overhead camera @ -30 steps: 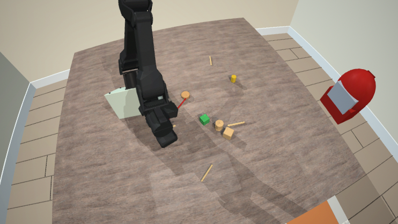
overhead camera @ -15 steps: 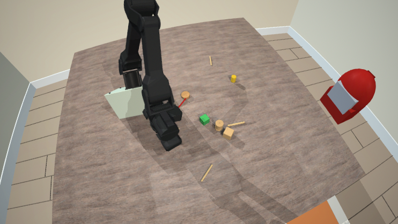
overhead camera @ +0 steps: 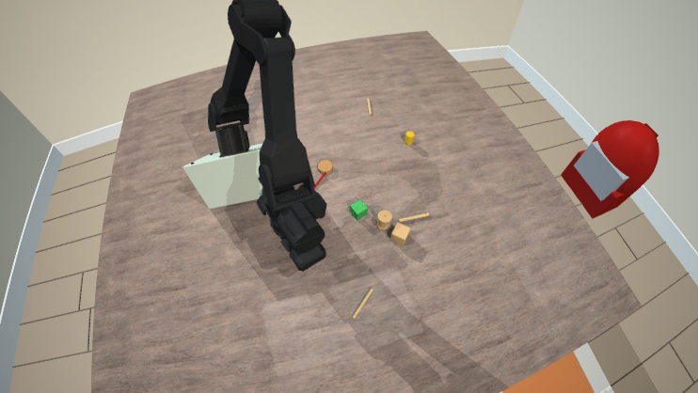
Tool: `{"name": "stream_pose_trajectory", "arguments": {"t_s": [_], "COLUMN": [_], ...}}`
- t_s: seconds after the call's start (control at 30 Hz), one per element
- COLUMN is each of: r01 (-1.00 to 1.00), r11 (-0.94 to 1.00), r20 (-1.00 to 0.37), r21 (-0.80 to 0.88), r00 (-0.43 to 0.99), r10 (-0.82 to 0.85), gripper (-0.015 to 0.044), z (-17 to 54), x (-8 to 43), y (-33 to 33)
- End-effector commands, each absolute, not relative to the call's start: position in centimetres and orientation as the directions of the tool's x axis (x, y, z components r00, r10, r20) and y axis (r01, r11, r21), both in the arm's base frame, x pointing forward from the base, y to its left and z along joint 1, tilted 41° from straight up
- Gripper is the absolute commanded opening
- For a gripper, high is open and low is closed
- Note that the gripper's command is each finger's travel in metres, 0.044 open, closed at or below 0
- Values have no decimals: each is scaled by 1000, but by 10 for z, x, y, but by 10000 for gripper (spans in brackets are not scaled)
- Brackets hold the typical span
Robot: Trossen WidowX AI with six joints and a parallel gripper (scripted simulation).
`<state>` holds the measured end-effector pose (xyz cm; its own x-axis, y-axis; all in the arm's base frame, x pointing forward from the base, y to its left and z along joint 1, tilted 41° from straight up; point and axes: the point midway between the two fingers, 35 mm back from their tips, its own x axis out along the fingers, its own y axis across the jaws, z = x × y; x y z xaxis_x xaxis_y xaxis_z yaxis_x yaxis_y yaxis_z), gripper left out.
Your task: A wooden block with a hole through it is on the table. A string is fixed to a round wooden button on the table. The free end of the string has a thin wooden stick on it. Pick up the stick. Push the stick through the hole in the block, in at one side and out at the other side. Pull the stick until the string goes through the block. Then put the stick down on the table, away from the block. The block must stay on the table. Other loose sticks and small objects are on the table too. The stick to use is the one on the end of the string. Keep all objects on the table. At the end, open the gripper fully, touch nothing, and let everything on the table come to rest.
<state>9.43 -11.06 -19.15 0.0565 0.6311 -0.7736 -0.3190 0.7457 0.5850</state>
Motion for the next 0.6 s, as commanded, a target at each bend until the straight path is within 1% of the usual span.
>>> {"name": "stream_pose_trajectory", "arguments": {"t_s": [0.0, 0.57], "r01": [-315, -314], "r11": [742, 744], "r20": [-768, -770], "r21": [592, 589], "r00": [58, 58], "r10": [638, 635], "gripper": [0, 0], "z": [-197, -196], "x": [97, 109], "y": [-108, -108]}}
